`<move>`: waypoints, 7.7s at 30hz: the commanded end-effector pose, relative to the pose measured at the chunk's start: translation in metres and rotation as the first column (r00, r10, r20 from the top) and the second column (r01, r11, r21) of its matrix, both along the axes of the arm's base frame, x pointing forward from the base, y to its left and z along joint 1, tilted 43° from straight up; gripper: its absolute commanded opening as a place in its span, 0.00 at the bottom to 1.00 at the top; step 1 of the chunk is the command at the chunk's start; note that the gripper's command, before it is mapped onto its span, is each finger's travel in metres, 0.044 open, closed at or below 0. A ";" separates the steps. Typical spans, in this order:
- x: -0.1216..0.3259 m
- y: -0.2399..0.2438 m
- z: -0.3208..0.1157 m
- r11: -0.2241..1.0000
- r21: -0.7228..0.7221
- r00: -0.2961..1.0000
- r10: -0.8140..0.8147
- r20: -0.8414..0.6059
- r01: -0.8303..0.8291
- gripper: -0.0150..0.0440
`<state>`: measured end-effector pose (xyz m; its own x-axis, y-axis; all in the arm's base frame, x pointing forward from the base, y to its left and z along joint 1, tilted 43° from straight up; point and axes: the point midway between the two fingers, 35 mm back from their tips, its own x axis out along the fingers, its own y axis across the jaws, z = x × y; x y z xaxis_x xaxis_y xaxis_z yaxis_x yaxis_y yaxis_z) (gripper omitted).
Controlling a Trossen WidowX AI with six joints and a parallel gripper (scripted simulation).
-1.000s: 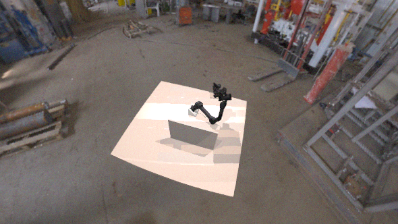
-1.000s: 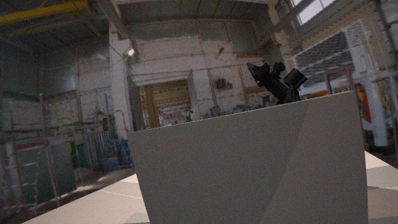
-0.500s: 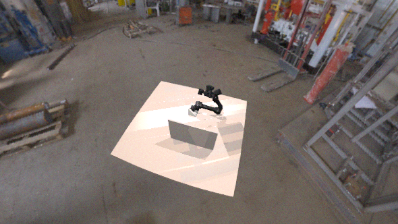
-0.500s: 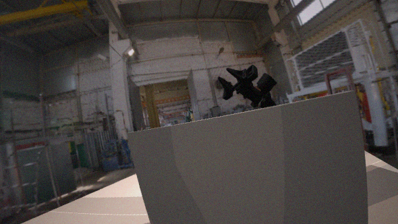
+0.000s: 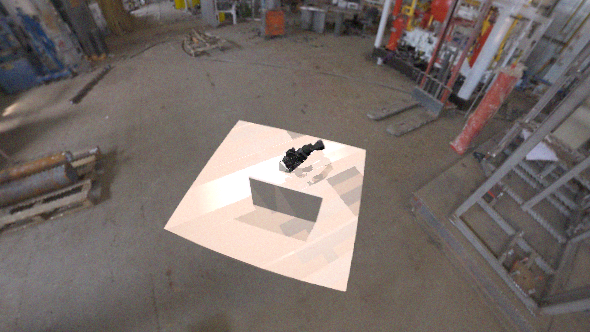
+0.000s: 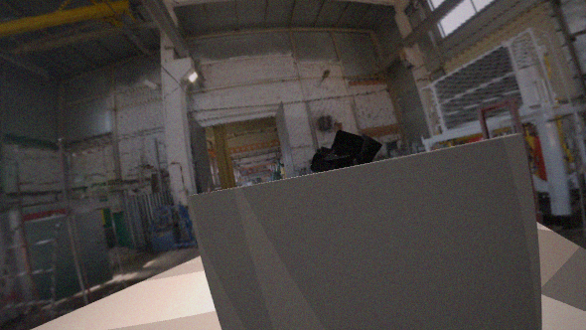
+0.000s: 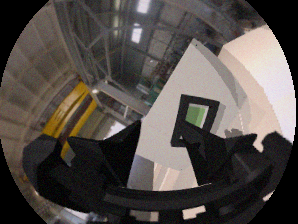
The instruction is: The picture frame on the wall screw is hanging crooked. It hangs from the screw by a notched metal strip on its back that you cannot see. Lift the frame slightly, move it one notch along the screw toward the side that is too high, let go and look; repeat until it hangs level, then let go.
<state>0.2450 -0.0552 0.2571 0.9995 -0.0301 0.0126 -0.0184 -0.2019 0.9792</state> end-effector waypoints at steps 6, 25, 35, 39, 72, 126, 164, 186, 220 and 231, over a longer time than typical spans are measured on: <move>0.006 0.022 -0.016 0.989 0.113 0.996 0.093 -0.010 -0.091 0.69; 0.006 0.022 -0.016 0.989 0.113 0.996 0.093 -0.010 -0.091 0.69; 0.006 0.022 -0.016 0.989 0.113 0.996 0.093 -0.010 -0.091 0.69; 0.006 0.022 -0.016 0.989 0.113 0.996 0.093 -0.010 -0.091 0.69; 0.006 0.022 -0.016 0.989 0.113 0.996 0.093 -0.010 -0.091 0.69; -0.003 0.071 -0.051 0.989 0.116 0.996 0.093 -0.006 -0.092 0.69; 0.085 0.076 -0.050 0.989 0.116 0.996 0.093 0.000 -0.093 0.69; 0.116 0.078 -0.050 0.989 0.116 0.996 0.093 0.002 -0.093 0.69; 0.116 0.078 -0.050 0.989 0.116 0.996 0.093 0.002 -0.093 0.25; 0.116 0.077 -0.046 0.989 0.116 0.996 0.093 0.002 -0.093 0.25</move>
